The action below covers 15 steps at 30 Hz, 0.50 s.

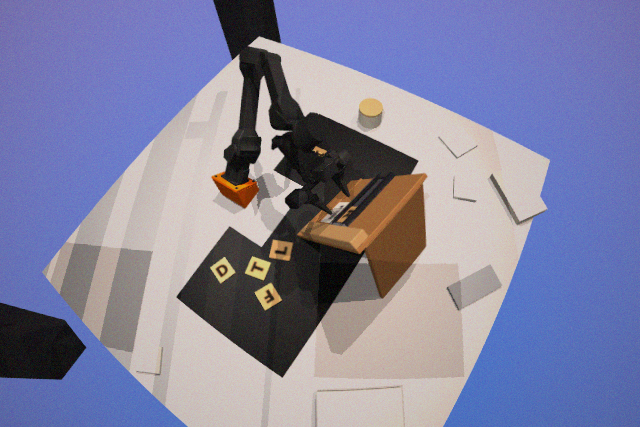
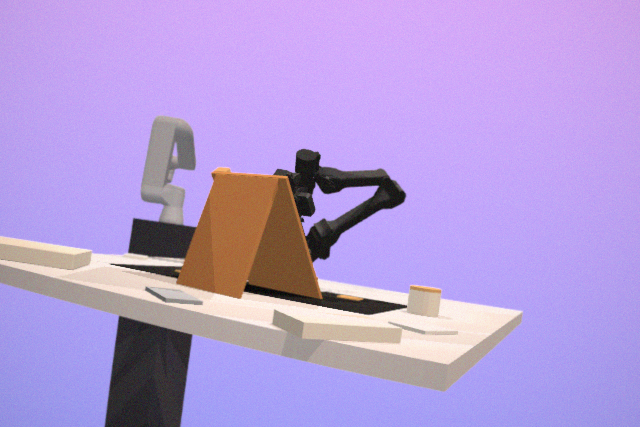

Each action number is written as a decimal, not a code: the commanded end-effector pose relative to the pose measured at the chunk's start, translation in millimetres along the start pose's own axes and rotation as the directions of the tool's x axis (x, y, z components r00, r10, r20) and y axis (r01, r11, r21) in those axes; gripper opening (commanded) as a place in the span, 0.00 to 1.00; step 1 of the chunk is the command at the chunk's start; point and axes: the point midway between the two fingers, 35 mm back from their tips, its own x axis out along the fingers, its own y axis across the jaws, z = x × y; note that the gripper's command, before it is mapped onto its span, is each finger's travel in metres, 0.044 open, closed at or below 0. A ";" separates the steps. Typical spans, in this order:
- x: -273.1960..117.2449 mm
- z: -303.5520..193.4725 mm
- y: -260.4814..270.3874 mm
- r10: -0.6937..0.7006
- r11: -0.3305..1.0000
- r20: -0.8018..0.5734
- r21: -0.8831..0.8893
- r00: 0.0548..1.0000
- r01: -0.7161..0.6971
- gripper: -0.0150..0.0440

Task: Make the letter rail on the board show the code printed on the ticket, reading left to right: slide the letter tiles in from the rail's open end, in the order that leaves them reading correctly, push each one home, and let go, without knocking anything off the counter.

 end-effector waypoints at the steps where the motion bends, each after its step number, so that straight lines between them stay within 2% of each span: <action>1: -3.2 0.1 0.9 0.004 1.000 0.000 -0.007 1.000 -0.004 0.75; 15: -10.9 0.4 3.1 0.004 1.000 -0.001 -0.007 1.000 -0.004 0.75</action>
